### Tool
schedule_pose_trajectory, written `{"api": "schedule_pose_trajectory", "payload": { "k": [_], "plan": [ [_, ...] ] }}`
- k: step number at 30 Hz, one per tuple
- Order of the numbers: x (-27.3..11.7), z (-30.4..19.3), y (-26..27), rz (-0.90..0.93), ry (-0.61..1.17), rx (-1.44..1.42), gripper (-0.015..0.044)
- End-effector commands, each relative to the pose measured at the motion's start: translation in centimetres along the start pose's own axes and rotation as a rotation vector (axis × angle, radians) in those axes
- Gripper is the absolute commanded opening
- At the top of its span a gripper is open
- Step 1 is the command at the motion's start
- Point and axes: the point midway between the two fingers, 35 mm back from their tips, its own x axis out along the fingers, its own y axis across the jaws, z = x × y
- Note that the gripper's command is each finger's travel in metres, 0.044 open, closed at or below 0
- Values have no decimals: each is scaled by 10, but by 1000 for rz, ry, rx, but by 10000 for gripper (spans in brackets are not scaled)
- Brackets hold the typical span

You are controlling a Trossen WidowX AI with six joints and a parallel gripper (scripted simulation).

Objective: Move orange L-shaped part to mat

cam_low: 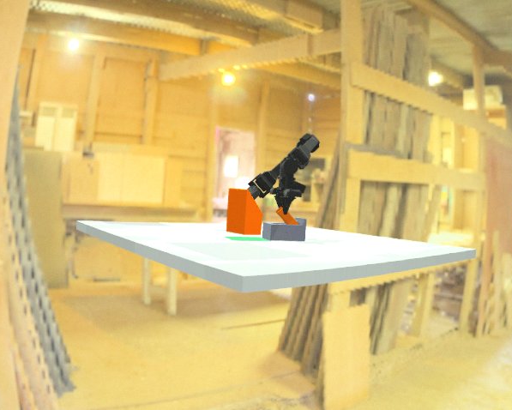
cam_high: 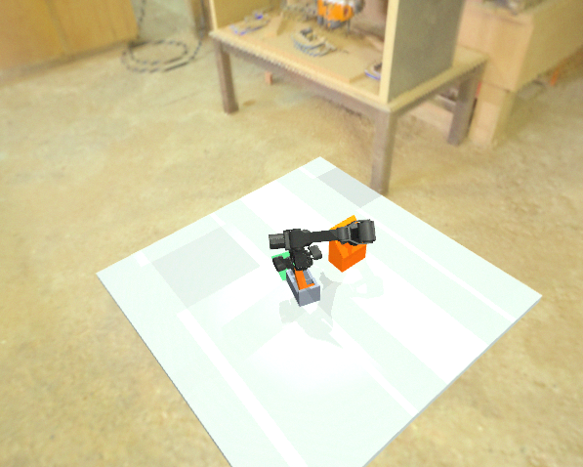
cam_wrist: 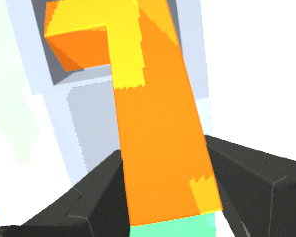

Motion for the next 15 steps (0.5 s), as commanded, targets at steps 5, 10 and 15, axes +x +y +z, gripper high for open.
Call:
{"api": "schedule_pose_trajectory", "payload": {
  "k": [5,10,15],
  "plan": [
    [-15,2,-2,-11,-7,-4,0],
    [-23,2,-2,-11,-7,-4,0],
    [-31,2,-2,-11,-7,-4,0]
  ]
}}
